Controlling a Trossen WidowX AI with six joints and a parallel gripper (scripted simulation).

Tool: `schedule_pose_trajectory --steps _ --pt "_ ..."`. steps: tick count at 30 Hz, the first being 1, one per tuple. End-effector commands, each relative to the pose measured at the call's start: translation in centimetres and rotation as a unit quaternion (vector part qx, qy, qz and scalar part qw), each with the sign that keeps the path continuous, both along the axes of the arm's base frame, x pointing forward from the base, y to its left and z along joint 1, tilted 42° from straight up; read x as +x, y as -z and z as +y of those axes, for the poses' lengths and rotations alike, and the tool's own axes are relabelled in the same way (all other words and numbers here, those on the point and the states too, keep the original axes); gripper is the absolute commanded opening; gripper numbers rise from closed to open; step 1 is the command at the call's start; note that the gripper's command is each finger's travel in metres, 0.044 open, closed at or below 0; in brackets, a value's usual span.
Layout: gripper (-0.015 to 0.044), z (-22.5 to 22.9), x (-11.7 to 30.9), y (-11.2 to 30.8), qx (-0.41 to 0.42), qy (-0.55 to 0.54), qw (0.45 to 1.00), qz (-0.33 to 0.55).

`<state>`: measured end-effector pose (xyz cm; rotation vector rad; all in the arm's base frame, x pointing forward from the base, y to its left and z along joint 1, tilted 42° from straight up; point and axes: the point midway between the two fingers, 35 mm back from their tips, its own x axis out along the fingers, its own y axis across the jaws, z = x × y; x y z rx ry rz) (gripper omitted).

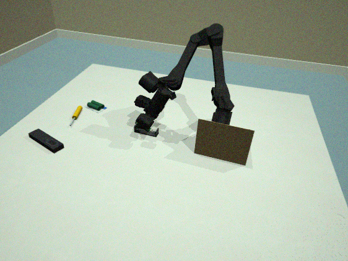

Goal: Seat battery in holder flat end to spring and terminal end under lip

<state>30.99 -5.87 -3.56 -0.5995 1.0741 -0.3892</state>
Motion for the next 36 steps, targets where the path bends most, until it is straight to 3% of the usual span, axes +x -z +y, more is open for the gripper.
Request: schedule_pose_trajectory --steps 1,36 --pt "0.0062 0.0 -0.1 0.0 0.001 -0.009 1.000 -0.008" --pt "0.0062 -0.3 -2.6 0.2 -0.002 -0.023 0.999 -0.022"
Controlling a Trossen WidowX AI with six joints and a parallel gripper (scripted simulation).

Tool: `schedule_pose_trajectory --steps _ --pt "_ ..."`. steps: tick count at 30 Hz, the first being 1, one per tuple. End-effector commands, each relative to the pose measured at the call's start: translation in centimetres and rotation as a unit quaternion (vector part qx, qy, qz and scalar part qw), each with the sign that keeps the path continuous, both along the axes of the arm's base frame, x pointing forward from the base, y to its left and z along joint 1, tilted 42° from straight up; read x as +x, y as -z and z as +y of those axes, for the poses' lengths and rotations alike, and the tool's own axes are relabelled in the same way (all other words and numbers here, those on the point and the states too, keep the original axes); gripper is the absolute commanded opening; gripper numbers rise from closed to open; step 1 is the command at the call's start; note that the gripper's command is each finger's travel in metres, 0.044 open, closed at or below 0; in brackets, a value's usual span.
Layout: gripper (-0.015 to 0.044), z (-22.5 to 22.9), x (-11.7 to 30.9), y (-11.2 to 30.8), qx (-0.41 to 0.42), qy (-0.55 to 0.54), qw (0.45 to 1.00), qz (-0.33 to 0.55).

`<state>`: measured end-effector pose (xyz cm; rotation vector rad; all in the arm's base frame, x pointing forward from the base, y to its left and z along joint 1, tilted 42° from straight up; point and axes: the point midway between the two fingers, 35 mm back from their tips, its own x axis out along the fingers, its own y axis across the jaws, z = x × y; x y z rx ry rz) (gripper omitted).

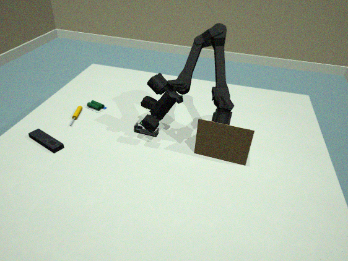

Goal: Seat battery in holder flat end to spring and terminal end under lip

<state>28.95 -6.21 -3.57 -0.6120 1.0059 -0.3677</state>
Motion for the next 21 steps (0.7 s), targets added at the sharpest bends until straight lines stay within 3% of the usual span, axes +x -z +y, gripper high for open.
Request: schedule_pose_trajectory --steps 1,21 --pt "0.0062 0.01 -0.66 0.19 0.000 -0.001 1.000 0.006" --pt "0.0062 0.24 0.06 0.78 0.010 0.015 0.999 0.032"
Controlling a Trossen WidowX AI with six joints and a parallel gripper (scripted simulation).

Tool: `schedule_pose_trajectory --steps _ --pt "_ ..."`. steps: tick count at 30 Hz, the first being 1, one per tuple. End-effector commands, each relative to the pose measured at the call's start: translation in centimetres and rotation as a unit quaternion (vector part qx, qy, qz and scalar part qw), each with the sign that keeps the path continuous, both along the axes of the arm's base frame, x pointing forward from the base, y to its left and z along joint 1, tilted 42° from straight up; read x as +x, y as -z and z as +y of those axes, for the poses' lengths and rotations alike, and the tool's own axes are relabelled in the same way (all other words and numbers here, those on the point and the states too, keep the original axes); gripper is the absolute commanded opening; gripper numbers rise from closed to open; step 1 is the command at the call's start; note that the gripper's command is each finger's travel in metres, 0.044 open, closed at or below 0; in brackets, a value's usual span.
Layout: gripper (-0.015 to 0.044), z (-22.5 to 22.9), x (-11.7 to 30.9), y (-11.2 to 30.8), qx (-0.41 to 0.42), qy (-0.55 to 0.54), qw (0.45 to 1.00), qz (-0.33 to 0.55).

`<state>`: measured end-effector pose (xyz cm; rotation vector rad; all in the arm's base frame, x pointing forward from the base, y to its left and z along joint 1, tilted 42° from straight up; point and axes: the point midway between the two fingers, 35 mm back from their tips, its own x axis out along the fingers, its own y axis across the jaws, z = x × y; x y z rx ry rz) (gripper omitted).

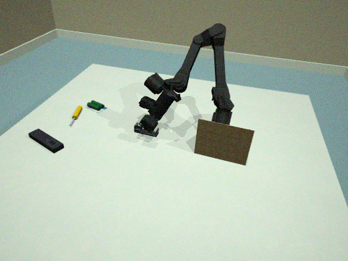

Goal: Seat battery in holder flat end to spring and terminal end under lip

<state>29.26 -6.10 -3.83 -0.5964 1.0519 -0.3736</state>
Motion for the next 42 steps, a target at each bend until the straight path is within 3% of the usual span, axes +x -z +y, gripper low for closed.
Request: schedule_pose_trajectory --steps 1,42 --pt "0.0062 0.14 -0.22 0.56 0.004 0.003 1.000 0.016" --pt "0.0062 -0.27 0.74 1.30 0.020 0.075 0.992 0.097"
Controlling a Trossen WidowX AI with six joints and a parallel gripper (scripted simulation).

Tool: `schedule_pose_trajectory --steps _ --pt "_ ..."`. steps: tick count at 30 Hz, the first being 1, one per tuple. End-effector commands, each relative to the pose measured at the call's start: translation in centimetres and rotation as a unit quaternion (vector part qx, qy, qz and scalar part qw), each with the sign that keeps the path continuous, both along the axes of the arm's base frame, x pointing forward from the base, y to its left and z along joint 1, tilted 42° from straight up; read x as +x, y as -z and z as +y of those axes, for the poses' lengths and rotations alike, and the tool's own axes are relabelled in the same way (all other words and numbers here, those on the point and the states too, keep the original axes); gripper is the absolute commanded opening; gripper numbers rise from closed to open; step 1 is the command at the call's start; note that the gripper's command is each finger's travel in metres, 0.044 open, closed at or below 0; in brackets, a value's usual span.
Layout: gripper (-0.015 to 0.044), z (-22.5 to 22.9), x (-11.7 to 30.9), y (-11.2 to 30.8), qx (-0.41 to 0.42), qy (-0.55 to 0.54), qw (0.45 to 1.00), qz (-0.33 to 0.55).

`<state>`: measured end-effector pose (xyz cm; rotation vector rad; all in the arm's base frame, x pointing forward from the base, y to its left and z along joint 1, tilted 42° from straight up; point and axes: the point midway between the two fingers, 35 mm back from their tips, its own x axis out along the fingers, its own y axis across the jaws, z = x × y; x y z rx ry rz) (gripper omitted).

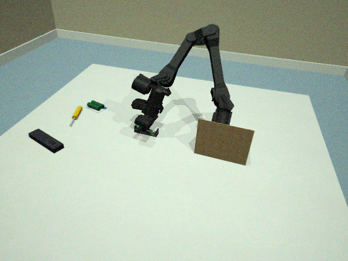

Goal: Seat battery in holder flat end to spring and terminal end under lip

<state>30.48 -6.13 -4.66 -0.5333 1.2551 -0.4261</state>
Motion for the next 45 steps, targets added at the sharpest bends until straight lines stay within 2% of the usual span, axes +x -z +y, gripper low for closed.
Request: schedule_pose_trajectory --steps 1,45 --pt "0.0062 -0.26 -0.47 0.46 0.003 0.011 1.000 0.018" --pt "0.0062 -0.92 -0.30 0.01 0.013 0.090 0.990 0.112"
